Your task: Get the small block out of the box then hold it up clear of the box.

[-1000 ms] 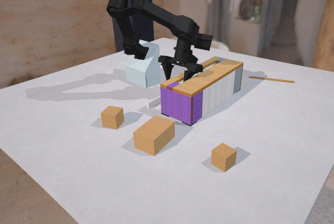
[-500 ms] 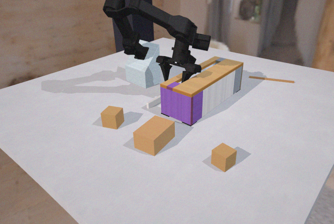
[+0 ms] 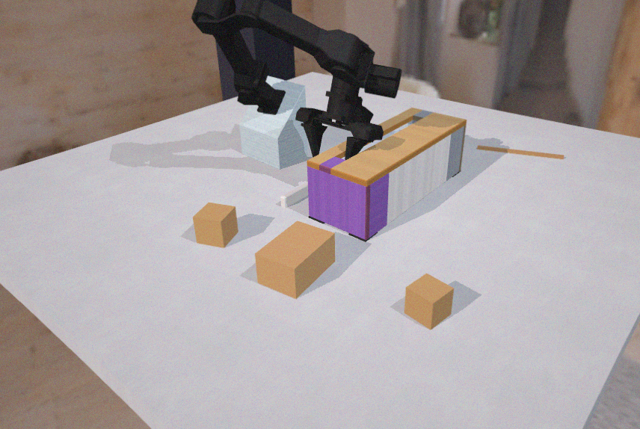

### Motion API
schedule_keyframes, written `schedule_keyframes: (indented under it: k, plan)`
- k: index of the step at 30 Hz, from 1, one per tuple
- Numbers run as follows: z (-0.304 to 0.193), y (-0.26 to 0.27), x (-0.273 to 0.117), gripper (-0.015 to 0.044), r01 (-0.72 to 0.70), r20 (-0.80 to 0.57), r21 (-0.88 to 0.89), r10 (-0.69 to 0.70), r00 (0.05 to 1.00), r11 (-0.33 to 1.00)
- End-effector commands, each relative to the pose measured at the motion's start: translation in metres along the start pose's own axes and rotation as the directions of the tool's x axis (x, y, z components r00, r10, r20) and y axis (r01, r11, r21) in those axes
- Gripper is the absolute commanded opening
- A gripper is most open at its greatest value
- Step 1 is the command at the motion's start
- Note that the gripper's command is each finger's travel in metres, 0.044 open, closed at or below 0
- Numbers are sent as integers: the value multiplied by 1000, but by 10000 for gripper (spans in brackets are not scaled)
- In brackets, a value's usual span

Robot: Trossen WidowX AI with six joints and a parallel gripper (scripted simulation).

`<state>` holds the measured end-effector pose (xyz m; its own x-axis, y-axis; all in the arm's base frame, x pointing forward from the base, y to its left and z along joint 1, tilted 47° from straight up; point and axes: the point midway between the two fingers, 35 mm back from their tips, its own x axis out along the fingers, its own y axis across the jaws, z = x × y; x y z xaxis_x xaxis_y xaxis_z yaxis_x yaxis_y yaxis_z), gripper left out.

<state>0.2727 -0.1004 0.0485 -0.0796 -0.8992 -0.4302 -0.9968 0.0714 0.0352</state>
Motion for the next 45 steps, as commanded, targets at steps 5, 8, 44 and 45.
schedule_keyframes:
  k: [5, 8, 44, 45]
  plan:
    - [-9, -2, 7, 400, -2, -17, 26, 2, 1000, 1000]
    - [-11, -2, 7, 400, -2, -17, 26, 2, 1000, 1000]
    - [-12, -5, 8, 400, -2, -17, 26, 2, 1000, 1000]
    - [-12, -5, 8, 400, -2, -18, 26, 2, 1000, 1000]
